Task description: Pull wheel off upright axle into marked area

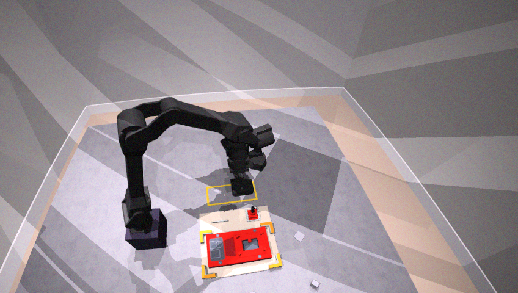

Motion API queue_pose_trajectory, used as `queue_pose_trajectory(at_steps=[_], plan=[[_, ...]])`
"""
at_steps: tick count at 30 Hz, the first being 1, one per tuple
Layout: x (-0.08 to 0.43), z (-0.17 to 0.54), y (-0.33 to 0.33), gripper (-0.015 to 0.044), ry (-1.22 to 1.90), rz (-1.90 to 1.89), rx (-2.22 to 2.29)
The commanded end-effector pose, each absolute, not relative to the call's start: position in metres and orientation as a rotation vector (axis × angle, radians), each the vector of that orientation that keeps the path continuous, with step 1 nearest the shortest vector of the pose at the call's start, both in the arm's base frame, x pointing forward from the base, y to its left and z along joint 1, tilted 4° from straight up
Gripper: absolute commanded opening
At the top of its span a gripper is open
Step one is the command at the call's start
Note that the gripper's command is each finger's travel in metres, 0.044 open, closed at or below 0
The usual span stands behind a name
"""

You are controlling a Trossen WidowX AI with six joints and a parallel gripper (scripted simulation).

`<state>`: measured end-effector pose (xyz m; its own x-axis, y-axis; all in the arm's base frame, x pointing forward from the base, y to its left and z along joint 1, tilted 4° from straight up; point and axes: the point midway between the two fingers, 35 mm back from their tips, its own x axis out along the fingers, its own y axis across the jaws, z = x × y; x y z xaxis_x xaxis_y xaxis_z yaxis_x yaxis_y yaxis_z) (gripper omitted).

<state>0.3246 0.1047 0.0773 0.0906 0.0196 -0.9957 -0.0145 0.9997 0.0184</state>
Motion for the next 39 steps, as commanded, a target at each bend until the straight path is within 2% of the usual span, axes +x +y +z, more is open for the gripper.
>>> queue_pose_trajectory(at_steps=[1, 9, 23, 39], plan=[[0.315, 0.078, 0.116, 0.0000, 1.477, 0.017, 0.006], [0.299, 0.078, 0.135, 0.0000, 1.477, 0.015, 0.010], [0.302, 0.055, 0.136, 0.0000, 1.477, 0.015, 0.010], [0.308, -0.026, 0.136, 0.0000, 1.478, 0.015, 0.010]])
